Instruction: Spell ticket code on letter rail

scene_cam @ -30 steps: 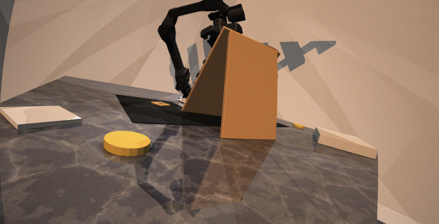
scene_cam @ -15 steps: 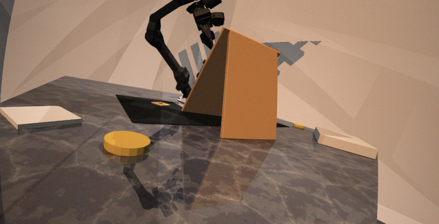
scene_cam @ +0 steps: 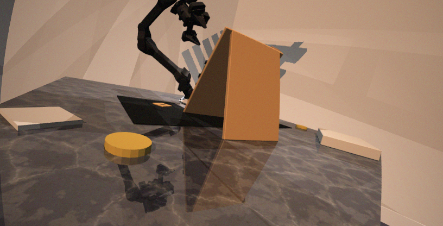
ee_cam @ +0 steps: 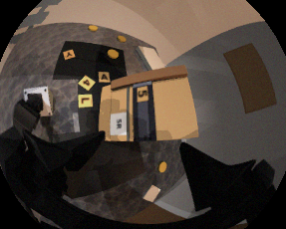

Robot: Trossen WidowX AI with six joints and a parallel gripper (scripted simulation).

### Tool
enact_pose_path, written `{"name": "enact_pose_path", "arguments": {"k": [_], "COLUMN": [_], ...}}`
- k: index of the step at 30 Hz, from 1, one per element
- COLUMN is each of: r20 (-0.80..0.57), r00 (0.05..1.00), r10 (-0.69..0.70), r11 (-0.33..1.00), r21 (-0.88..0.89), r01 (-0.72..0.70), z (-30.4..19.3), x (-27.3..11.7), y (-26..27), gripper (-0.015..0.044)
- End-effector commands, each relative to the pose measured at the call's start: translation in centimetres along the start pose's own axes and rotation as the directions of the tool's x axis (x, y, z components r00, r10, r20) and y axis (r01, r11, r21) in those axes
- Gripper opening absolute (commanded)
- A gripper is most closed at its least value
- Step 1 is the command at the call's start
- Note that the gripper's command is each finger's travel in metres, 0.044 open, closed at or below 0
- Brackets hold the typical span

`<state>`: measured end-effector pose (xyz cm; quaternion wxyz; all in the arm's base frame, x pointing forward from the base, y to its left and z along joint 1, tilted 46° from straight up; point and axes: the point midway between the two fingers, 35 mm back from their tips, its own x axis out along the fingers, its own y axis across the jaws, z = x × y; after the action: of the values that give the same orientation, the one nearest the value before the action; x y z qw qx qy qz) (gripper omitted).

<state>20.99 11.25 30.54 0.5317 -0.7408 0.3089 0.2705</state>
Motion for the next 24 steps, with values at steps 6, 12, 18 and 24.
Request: {"name": "enact_pose_path", "arguments": {"k": [6, 12, 18, 24], "r20": [0.018, 0.018, -0.173, -0.352], "r00": [1.000, 1.000, 0.982, 0.907], "r10": [0.000, 0.000, 0.079, 0.229], "r11": [0.999, 0.999, 0.893, 0.441], "r21": [-0.052, -0.052, 0.450, 0.868], "r01": [0.001, 0.001, 0.007, 0.226], "z": [0.1, 0.1, -4.7, -10.0], "x": [-0.2, -0.2, 3.5, 6.9], "y": [0.3, 0.3, 2.1, 6.0], "gripper": [0.0440, 0.0440, 0.0340, 0.0340]}}
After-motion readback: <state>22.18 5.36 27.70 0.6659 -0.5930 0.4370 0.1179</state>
